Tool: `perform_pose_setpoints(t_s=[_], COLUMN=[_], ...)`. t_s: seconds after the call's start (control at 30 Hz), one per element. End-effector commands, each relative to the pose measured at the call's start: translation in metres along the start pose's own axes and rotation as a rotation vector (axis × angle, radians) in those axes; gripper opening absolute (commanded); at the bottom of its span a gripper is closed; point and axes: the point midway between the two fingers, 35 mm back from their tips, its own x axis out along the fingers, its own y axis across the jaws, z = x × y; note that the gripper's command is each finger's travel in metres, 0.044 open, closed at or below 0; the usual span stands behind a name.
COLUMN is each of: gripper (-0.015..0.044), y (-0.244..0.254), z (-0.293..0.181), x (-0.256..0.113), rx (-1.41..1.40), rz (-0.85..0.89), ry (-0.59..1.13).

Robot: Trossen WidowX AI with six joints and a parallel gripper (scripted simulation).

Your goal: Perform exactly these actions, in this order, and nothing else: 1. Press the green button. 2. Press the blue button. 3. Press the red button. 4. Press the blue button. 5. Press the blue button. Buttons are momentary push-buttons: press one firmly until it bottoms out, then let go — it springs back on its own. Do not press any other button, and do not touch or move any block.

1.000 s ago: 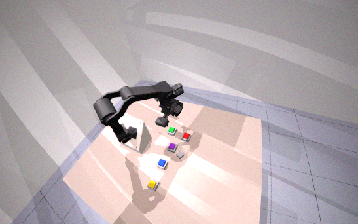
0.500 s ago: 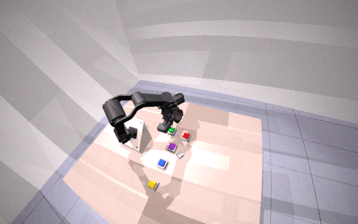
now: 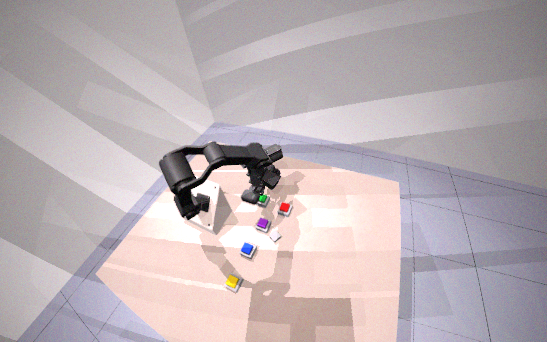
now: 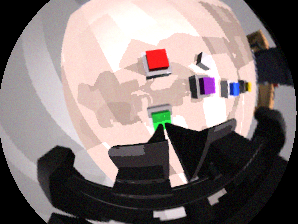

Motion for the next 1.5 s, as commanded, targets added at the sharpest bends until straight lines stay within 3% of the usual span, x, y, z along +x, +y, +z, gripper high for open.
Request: perform_pose_setpoints(t_s=[0.0, 1.03, 1.17, 1.33, 1.47], gripper=[0.002, 0.002, 0.002, 0.002, 0.002], y=[-0.001, -0.002, -0.001, -0.001, 0.0], z=[-0.002, -0.002, -0.002, -0.002, -0.002], x=[0.008, 0.026, -0.005, -0.011, -0.066], rx=[-0.009, -0.009, -0.008, -0.009, -0.01], rz=[-0.009, -0.01, -0.008, -0.008, -0.007], ry=[0.001, 0.001, 0.001, 0.002, 0.002])
